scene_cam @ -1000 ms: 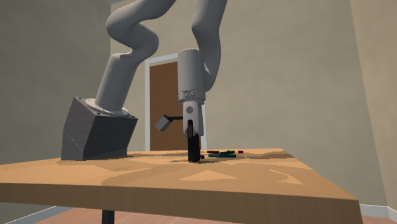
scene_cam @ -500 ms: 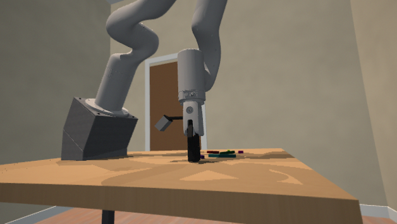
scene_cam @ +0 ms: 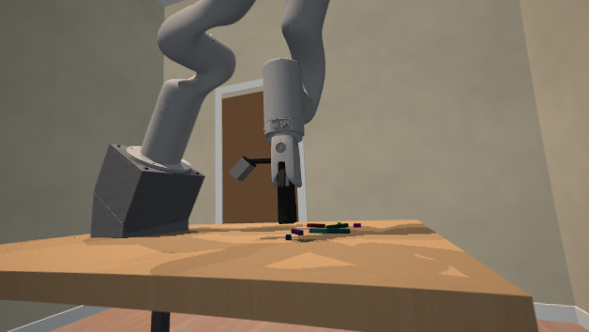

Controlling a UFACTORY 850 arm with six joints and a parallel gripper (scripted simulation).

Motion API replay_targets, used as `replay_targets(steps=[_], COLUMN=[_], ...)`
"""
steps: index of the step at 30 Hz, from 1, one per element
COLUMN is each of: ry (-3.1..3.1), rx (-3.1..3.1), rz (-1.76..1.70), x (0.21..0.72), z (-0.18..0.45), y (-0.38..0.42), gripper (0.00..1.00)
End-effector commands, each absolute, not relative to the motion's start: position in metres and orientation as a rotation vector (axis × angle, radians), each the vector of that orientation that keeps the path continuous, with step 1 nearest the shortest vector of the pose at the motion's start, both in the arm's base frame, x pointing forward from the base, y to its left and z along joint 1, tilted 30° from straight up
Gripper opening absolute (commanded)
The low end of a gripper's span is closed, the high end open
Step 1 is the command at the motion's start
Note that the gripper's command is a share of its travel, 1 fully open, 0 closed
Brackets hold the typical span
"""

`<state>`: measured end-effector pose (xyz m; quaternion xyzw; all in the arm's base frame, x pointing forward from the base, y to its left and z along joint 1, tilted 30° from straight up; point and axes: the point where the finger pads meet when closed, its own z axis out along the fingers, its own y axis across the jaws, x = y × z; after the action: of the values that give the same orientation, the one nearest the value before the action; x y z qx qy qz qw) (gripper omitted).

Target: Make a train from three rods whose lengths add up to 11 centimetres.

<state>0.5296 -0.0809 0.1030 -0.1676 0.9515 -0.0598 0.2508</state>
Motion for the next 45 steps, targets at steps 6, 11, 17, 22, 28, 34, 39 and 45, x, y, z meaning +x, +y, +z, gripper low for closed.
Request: replay_targets(steps=[6,11,17,22,28,34,39,45], ry=[2.589,2.589,2.589,2.589,2.589,2.589,2.588,2.579], rx=[-0.456,-0.456,-0.456,-0.456,-0.456,-0.456,-0.456,-0.459], rz=[-0.162,-0.162,-0.162,-0.162,-0.162,-0.162,-0.163,-0.172], x=[0.507,0.502,0.5,0.5,0.5,0.5,0.501,0.511], z=[0.143,0.153,0.156,0.156,0.156,0.156,0.156,0.157], y=[-0.08,-0.079,-0.079,-0.079,-0.079,-0.079,-0.078,-0.068], gripper=[0.24,0.24,1.0,1.0,1.0,1.0,1.0,1.0])
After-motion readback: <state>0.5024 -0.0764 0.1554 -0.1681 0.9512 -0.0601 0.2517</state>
